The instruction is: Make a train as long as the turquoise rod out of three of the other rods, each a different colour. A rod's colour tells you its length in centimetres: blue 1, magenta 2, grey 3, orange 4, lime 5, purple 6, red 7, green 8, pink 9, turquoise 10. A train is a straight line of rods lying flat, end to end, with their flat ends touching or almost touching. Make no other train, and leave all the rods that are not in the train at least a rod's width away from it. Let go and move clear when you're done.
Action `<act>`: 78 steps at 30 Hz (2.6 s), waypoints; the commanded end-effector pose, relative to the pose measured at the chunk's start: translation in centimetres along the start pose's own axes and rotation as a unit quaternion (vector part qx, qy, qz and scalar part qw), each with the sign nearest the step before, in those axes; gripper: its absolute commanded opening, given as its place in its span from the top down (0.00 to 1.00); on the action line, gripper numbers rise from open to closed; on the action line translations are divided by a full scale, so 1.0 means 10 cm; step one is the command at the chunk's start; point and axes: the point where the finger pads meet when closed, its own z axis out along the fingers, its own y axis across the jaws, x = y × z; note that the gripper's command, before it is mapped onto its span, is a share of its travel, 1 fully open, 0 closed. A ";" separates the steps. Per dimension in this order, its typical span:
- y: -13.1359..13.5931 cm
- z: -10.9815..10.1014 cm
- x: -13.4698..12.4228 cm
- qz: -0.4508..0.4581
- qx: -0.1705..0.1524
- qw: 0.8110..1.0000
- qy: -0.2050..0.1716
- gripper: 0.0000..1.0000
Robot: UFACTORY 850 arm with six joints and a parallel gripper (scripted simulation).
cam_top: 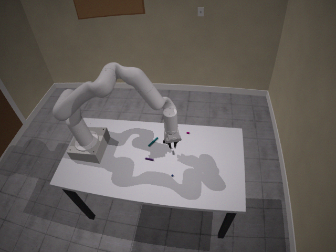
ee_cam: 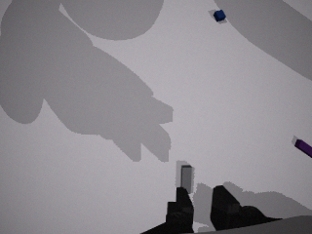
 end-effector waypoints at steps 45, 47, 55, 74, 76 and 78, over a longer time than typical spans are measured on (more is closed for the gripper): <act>-0.01 0.48 0.00 0.000 0.001 1.000 0.000 0.76; -0.01 0.48 0.00 0.000 0.001 1.000 0.000 0.76; -0.01 0.49 0.00 0.000 0.001 1.000 0.000 0.76; -0.01 0.49 0.00 0.000 0.001 1.000 0.000 0.76; -0.01 0.49 0.00 0.000 0.001 1.000 0.000 0.76; -0.01 0.49 0.00 0.000 0.001 1.000 0.000 0.76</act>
